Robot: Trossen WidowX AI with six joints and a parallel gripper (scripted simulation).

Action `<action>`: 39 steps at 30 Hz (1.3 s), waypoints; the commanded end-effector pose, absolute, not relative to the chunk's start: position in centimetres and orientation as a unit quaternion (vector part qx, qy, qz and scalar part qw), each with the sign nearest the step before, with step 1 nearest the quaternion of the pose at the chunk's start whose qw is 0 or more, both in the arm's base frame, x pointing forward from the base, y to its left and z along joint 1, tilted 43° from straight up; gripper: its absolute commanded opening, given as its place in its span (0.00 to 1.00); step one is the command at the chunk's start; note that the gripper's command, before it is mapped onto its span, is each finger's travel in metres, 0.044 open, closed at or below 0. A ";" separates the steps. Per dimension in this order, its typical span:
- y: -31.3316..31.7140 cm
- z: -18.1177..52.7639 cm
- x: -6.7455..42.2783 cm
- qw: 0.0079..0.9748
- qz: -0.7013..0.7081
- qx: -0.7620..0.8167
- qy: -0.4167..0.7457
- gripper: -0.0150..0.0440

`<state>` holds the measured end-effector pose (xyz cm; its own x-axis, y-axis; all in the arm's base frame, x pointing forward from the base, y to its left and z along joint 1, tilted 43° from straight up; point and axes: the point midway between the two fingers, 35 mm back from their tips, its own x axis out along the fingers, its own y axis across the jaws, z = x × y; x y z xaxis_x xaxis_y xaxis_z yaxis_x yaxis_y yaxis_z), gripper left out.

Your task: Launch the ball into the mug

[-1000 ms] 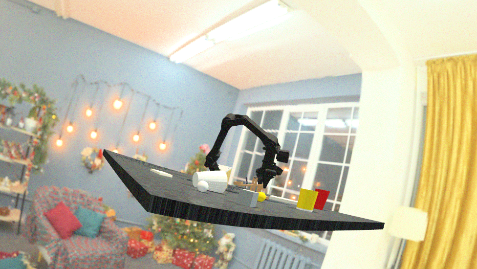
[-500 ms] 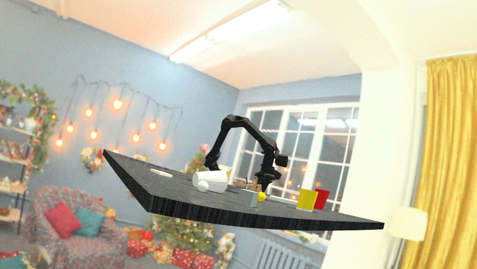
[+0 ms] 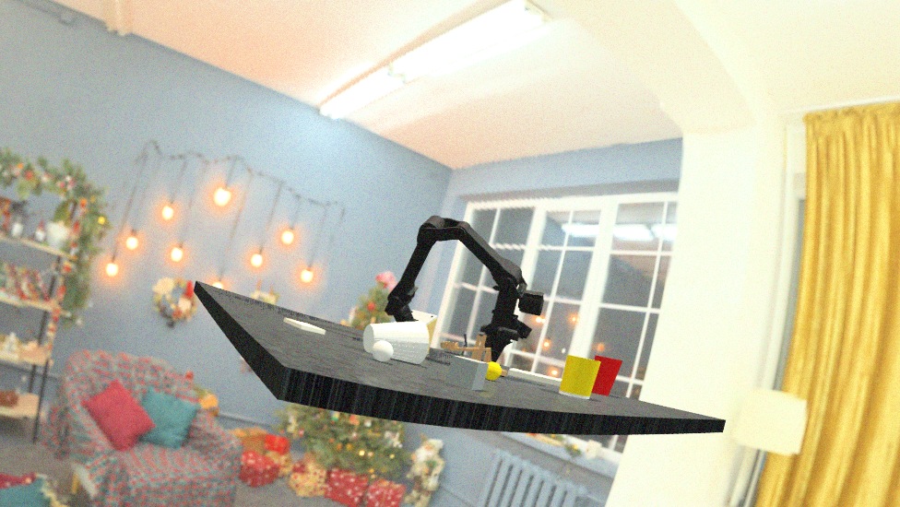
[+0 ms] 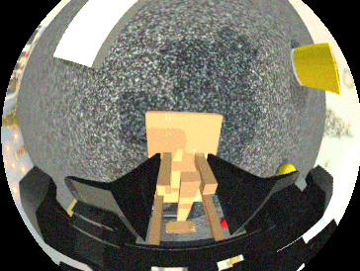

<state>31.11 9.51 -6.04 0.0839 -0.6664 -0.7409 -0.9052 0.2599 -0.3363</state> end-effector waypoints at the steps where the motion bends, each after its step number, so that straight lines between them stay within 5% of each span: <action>1: 9.5 -6.0 31.2 0.438 0.136 -0.593 0.663 0.43; 7: 12.2 -3.2 30.8 0.437 0.138 -0.592 0.663 0.25; 39: 11.6 -1.4 32.4 0.647 -0.159 -0.354 0.657 0.25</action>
<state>31.60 11.81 -2.17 0.0731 -0.6721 -0.7369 -0.3584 0.6718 -0.6483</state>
